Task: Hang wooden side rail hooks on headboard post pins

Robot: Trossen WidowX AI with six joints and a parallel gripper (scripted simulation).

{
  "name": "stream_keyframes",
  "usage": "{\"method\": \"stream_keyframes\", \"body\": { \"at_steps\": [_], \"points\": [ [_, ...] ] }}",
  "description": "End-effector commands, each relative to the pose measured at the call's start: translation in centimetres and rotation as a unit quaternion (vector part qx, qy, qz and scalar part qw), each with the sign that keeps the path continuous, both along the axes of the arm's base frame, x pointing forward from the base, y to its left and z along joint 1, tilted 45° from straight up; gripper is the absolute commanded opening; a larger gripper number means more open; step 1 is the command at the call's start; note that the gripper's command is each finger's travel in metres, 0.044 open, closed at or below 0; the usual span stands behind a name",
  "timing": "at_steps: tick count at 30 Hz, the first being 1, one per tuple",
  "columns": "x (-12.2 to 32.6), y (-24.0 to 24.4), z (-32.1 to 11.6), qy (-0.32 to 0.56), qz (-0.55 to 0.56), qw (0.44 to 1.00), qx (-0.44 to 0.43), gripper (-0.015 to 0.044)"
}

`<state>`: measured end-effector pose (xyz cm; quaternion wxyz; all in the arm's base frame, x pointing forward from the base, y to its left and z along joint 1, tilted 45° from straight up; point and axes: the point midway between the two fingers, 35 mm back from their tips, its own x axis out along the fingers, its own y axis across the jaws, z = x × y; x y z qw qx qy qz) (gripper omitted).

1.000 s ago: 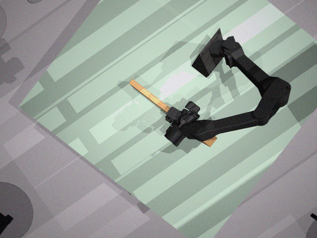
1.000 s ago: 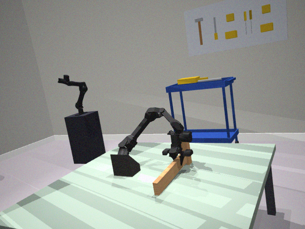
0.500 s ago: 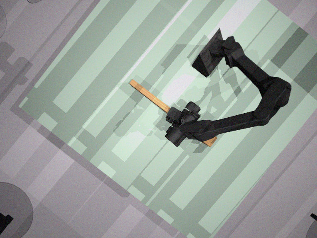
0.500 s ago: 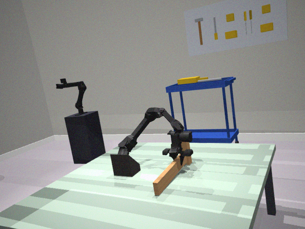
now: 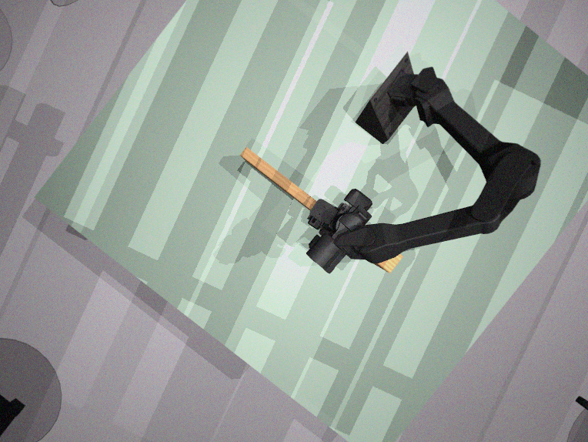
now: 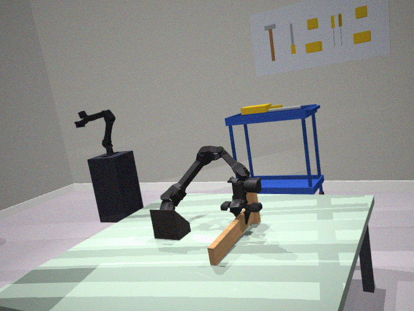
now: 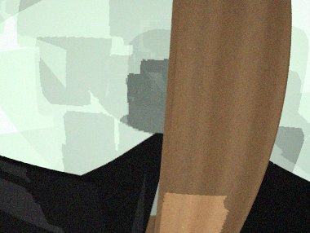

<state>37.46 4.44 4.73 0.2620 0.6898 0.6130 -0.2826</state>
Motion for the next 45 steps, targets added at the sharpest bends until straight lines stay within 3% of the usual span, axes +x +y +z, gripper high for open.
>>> {"method": "stream_keyframes", "body": {
  "at_steps": [1,45],
  "points": [
    [0.25,-0.19,0.6,-0.007,-0.004,1.0,0.0,0.0],
    [0.2,0.29,0.35,-0.007,-0.004,1.0,0.0,0.0]
  ]
}}
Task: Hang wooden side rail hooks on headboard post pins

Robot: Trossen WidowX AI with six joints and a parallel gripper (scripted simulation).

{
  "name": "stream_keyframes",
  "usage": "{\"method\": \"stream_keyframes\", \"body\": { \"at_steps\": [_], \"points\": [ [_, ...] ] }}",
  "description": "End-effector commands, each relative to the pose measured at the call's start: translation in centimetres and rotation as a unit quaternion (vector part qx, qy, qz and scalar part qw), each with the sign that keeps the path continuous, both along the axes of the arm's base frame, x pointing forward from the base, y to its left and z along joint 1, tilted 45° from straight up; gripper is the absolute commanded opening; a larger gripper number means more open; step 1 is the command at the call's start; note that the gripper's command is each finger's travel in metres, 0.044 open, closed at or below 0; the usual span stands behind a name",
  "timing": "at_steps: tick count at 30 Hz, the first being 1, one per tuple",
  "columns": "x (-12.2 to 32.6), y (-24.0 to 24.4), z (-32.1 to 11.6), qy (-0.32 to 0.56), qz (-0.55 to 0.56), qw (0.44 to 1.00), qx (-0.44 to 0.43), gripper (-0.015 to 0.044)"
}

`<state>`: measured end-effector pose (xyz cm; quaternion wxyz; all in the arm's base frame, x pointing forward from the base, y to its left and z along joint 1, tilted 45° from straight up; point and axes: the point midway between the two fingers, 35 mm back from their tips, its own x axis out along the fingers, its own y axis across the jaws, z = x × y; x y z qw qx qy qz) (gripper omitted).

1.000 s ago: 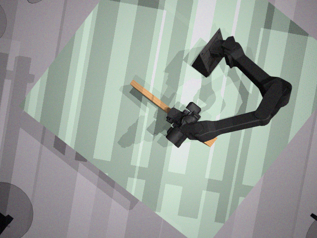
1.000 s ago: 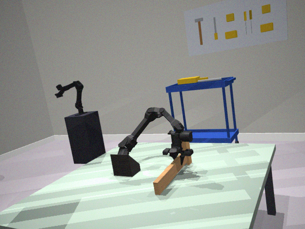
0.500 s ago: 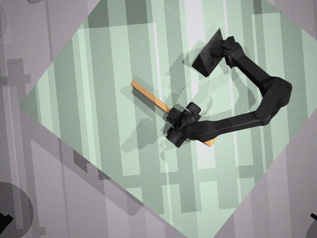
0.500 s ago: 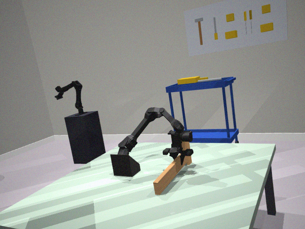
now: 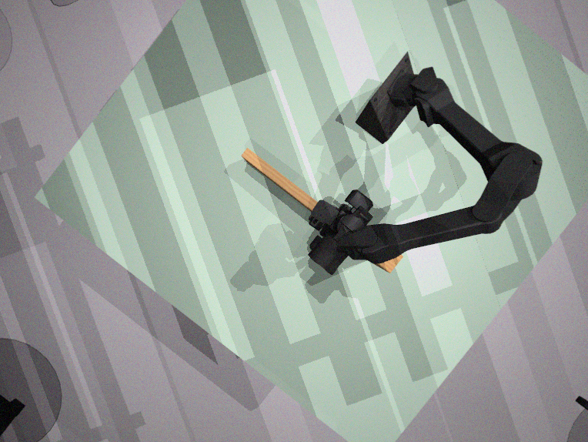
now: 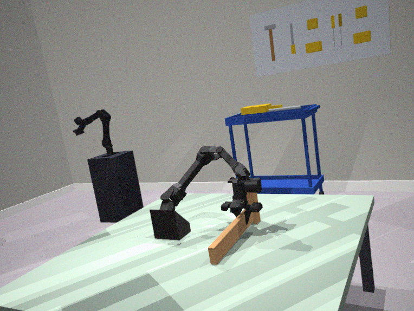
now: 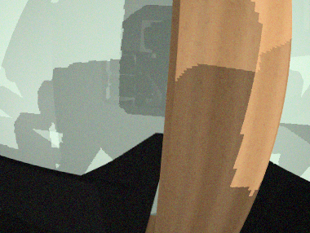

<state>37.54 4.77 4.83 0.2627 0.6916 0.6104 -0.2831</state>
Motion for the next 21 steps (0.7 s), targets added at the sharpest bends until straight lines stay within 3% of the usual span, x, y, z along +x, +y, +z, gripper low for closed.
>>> {"method": "stream_keyframes", "body": {
  "at_steps": [1,21],
  "points": [
    [0.11,-0.03,0.25,-0.006,-0.001,1.0,0.001,0.0],
    [0.15,0.2,0.01,-0.006,-0.001,1.0,0.001,0.0]
  ]
}}
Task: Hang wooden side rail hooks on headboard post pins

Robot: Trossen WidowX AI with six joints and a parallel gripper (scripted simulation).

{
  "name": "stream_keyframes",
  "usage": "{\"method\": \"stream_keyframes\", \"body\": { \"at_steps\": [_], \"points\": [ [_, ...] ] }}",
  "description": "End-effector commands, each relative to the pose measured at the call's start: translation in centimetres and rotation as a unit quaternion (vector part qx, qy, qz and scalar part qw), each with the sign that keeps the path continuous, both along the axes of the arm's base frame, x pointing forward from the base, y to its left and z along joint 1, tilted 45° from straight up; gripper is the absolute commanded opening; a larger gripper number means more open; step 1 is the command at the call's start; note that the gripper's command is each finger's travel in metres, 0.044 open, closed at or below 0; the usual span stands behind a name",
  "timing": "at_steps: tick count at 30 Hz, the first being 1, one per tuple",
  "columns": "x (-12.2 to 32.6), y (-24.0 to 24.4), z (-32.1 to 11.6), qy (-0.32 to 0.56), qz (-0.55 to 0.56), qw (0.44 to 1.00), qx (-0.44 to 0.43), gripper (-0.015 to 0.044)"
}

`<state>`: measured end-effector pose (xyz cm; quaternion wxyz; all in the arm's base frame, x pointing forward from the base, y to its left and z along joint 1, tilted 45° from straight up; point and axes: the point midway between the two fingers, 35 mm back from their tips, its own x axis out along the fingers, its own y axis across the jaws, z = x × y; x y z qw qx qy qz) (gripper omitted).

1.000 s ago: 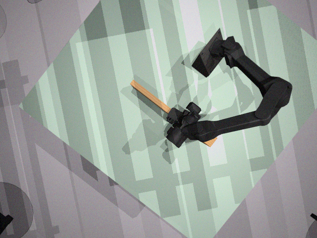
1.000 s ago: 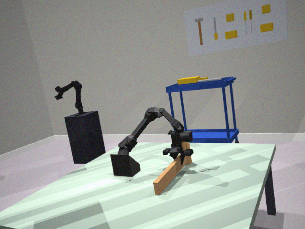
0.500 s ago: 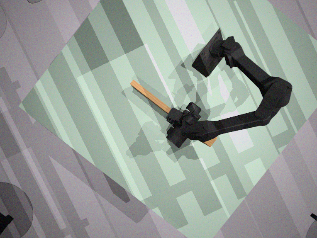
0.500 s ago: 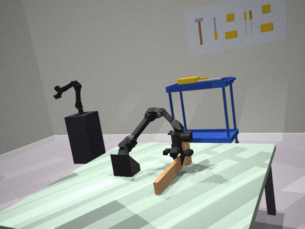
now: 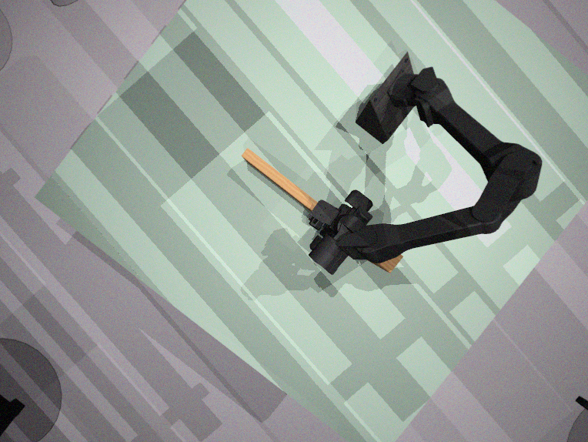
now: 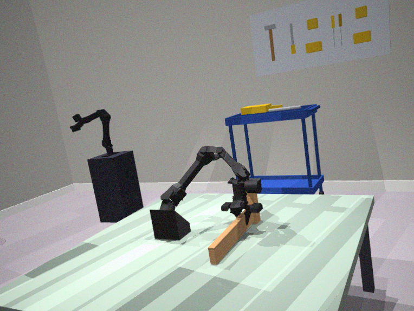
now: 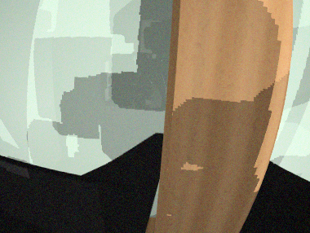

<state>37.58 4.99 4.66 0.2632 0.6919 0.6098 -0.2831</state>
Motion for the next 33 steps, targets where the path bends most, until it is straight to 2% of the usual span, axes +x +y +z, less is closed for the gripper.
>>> {"method": "stream_keyframes", "body": {
  "at_steps": [1,33],
  "points": [
    [0.12,0.0,0.17,-0.005,0.0,1.0,0.001,0.0],
    [0.17,0.37,-0.21,-0.005,0.0,1.0,0.001,0.0]
  ]
}}
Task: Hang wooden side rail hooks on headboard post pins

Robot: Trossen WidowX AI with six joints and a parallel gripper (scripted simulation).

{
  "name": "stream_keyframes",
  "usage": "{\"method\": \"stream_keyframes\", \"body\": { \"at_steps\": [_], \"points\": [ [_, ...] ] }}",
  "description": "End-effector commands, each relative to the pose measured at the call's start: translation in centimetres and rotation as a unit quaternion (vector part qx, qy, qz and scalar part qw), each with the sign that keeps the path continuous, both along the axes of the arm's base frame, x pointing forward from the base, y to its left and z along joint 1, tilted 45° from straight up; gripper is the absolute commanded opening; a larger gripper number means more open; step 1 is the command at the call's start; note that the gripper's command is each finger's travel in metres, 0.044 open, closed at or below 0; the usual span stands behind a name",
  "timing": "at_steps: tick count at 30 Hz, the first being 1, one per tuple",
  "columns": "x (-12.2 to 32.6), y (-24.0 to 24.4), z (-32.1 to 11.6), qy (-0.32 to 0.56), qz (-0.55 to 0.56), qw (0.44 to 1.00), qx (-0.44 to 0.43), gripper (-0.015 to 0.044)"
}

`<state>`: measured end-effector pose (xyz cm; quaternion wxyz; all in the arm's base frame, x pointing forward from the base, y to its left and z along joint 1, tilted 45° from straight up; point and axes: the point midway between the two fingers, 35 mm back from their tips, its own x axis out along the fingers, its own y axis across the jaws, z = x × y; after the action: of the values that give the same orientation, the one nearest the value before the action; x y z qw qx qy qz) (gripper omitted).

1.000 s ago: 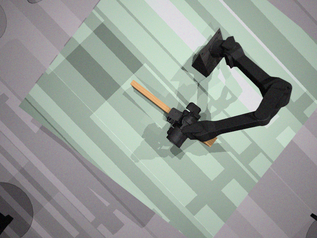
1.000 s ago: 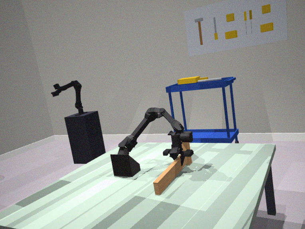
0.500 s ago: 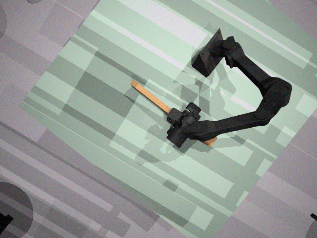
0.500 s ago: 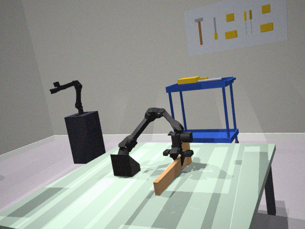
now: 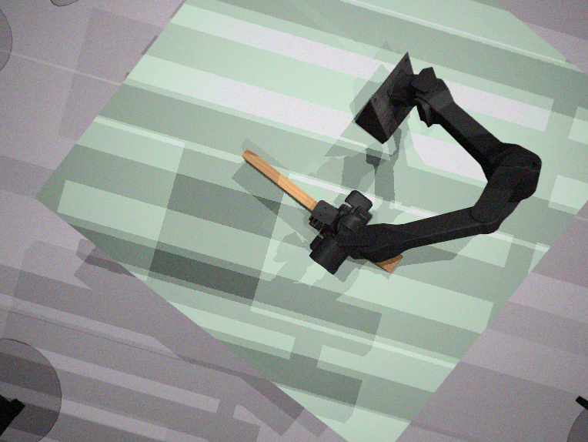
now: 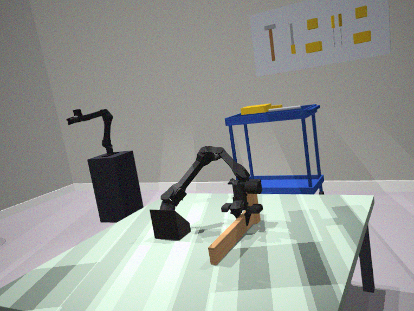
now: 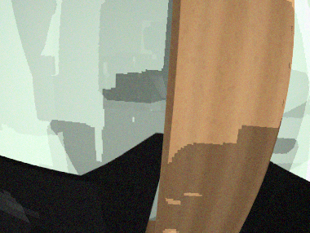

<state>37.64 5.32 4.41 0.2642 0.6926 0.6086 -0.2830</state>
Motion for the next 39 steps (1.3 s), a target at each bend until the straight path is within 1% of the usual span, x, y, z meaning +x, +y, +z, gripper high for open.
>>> {"method": "stream_keyframes", "body": {
  "at_steps": [1,13,25,30,32,39],
  "points": [
    [0.1,0.0,0.0,-0.004,0.0,1.0,0.002,0.0],
    [0.1,0.2,-0.1,-0.004,0.0,1.0,0.002,0.0],
    [0.0,0.0,-0.1,0.0,-0.001,1.0,0.0,0.0315],
    [-0.3,-2.2,2.1,-0.003,0.0,1.0,0.001,0.044],
    [-0.4,-2.8,2.7,-0.004,0.0,1.0,0.001,0.044],
    [-0.4,-3.3,2.2,-0.004,0.0,1.0,0.001,0.044]
  ]
}}
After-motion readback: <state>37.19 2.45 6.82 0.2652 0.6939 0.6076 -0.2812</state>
